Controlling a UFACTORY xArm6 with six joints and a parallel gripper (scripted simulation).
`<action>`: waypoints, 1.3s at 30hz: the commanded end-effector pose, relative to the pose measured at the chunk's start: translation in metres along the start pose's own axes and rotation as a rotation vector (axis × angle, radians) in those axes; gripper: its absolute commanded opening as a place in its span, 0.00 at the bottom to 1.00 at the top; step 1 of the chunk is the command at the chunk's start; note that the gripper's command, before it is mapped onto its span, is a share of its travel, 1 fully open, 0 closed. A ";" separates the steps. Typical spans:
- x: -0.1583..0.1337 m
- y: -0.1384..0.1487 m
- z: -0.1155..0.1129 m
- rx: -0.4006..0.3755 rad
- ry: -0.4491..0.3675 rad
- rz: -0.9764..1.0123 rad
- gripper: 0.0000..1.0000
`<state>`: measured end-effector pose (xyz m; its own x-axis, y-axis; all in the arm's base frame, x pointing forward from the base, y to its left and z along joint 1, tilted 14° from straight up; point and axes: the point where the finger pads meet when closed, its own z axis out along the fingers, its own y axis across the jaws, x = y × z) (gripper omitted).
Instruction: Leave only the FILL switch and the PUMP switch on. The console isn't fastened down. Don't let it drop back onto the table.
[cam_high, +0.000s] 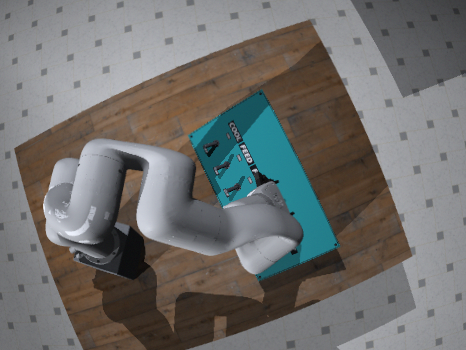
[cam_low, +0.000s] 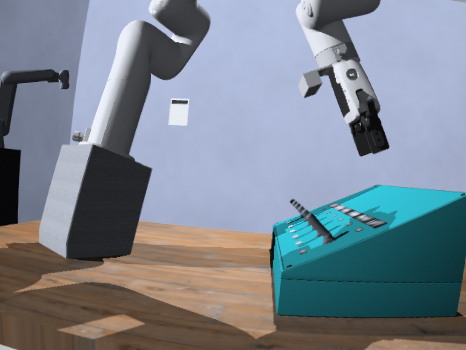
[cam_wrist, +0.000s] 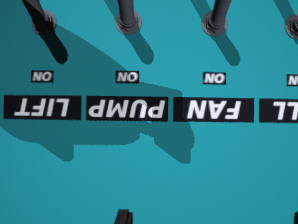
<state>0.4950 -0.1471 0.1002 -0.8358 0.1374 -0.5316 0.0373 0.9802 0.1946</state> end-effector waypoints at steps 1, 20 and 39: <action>-0.002 -0.012 -0.001 0.000 -0.003 -0.001 1.00; -0.002 -0.021 -0.001 0.000 -0.003 -0.001 1.00; -0.002 -0.021 -0.001 0.000 -0.003 -0.001 1.00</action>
<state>0.4945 -0.1674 0.0961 -0.8359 0.1372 -0.5315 0.0366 0.9800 0.1954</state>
